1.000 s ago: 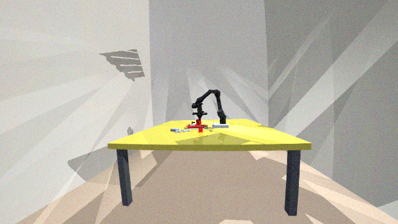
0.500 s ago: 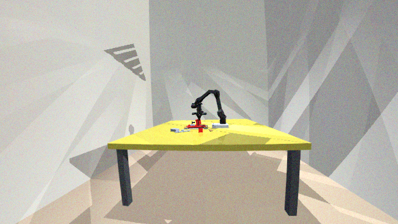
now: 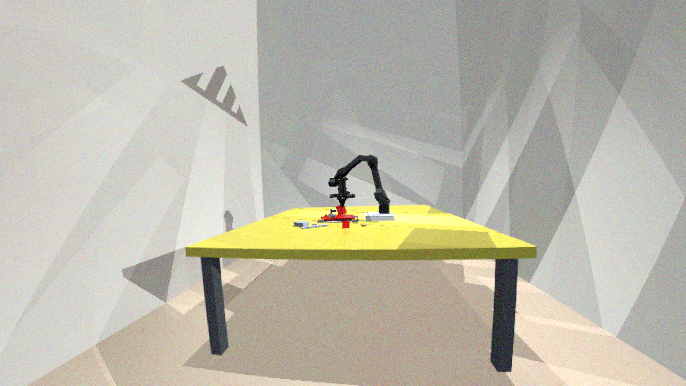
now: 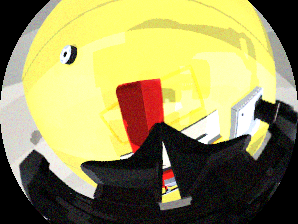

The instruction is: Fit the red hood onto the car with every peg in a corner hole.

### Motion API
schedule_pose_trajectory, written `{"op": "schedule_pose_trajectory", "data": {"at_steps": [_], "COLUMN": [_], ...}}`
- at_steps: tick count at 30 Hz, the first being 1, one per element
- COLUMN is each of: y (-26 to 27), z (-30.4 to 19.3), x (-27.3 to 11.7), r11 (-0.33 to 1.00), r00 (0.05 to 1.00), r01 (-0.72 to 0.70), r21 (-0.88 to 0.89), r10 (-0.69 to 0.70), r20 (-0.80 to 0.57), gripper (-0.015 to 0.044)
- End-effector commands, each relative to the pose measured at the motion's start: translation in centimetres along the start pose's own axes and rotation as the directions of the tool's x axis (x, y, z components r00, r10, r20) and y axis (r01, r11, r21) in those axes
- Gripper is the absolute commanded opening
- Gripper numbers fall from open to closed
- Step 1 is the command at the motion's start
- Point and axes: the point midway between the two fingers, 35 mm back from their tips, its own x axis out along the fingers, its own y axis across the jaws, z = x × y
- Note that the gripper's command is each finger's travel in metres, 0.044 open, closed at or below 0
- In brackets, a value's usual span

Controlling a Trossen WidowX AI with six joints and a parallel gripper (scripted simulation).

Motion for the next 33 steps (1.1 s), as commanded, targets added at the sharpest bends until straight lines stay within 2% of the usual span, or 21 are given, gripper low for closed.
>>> {"op": "schedule_pose_trajectory", "data": {"at_steps": [1, 18, 22, 28, 33], "y": [0.2, 1.1, 1.3, 1.1, 1.3], "z": [-0.1, -0.1, 0.0, 0.0, 0.1], "x": [0.1, 0.0, -1.9, -7.4, -7.6], "r11": [1.000, 1.000, 1.000, 1.000, 1.000], "r00": [1.000, 1.000, 1.000, 1.000, 1.000], "r01": [0.004, 0.003, 0.003, 0.003, -0.011], "r21": [0.001, 0.001, 0.001, 0.001, -0.004], "r10": [-0.004, -0.003, -0.003, -0.003, 0.011], "r20": [-0.005, -0.005, -0.005, -0.005, 0.000], "gripper": [0.0000, 0.0000, 0.0000, 0.0000, 0.0000]}}
